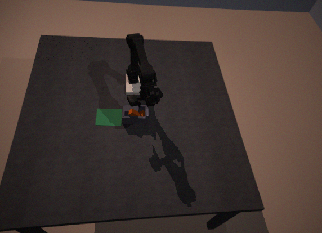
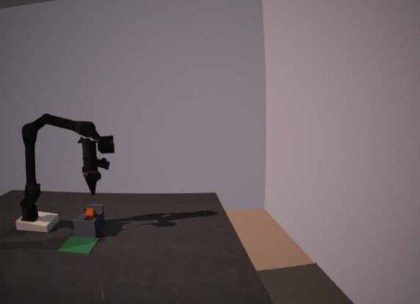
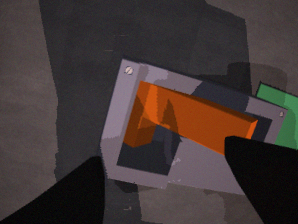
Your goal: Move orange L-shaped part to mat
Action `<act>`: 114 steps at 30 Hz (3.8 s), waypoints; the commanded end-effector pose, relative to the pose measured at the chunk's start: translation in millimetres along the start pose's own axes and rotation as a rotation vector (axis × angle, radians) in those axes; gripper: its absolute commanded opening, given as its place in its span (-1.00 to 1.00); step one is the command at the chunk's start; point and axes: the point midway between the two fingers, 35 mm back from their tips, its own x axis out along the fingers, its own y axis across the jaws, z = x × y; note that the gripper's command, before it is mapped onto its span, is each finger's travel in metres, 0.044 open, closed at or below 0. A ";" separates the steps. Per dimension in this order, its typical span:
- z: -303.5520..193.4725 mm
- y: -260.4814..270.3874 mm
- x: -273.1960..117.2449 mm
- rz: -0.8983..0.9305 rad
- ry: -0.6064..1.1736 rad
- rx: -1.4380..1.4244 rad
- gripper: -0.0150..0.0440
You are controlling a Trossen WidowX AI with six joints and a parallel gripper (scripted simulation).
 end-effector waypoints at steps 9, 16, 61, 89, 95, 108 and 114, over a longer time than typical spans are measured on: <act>-17.7 -51.2 -2.8 0.007 0.012 -1.088 0.46; -19.1 -54.3 -3.0 0.007 0.013 -1.171 0.46; -19.5 -54.7 67.5 0.007 0.013 -1.171 0.46; -20.3 -54.9 72.4 0.005 0.016 -1.166 -0.49; -20.1 -54.9 68.7 0.005 0.015 -1.167 -0.49; -19.6 -54.6 48.5 0.007 0.014 -1.170 -0.49; -19.5 -54.5 39.3 0.007 0.013 -1.171 -0.49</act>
